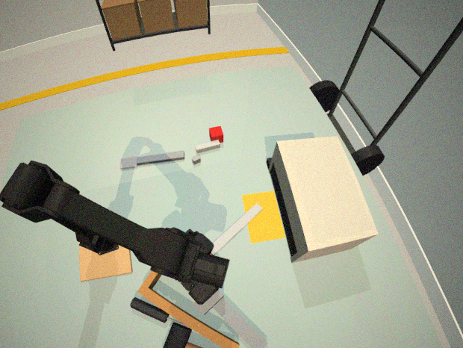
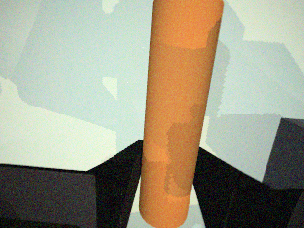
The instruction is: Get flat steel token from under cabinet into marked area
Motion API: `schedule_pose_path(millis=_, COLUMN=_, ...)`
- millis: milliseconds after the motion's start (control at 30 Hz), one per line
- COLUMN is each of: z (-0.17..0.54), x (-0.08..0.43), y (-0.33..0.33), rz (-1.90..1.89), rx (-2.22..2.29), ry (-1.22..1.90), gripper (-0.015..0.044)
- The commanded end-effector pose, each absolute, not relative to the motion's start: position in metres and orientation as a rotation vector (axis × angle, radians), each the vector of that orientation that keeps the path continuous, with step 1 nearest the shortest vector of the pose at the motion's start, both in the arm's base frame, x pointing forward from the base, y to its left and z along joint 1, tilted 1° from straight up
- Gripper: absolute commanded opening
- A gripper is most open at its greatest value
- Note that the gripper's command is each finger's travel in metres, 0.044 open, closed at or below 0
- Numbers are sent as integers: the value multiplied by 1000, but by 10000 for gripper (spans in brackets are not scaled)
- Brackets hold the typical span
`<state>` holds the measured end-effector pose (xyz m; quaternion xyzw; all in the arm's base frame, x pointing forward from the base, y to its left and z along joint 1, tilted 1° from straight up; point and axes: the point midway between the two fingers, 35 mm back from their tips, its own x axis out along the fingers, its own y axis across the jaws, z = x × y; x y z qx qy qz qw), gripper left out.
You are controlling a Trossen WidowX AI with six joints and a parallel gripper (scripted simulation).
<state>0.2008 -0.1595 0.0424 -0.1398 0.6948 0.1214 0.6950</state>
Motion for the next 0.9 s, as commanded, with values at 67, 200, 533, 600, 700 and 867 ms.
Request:
schedule_pose_path(millis=67, z=44, x=199, y=-166, rz=268, rx=-317, ry=1548, gripper=0)
schedule_pose_path(millis=200, z=44, x=196, y=-170, rz=268, rx=-317, ry=1548, gripper=0)
schedule_pose_path(millis=533, z=44, x=191, y=-178, rz=267, rx=-318, ry=1548, gripper=0)
schedule_pose_path(millis=600, z=44, x=190, y=-180, rz=267, rx=-318, ry=1548, gripper=0)
schedule_pose_path(millis=700, z=44, x=188, y=-183, rz=267, rx=-318, ry=1549, gripper=0)
schedule_pose_path(millis=867, z=45, x=186, y=-187, rz=267, rx=-319, ry=1549, gripper=0)
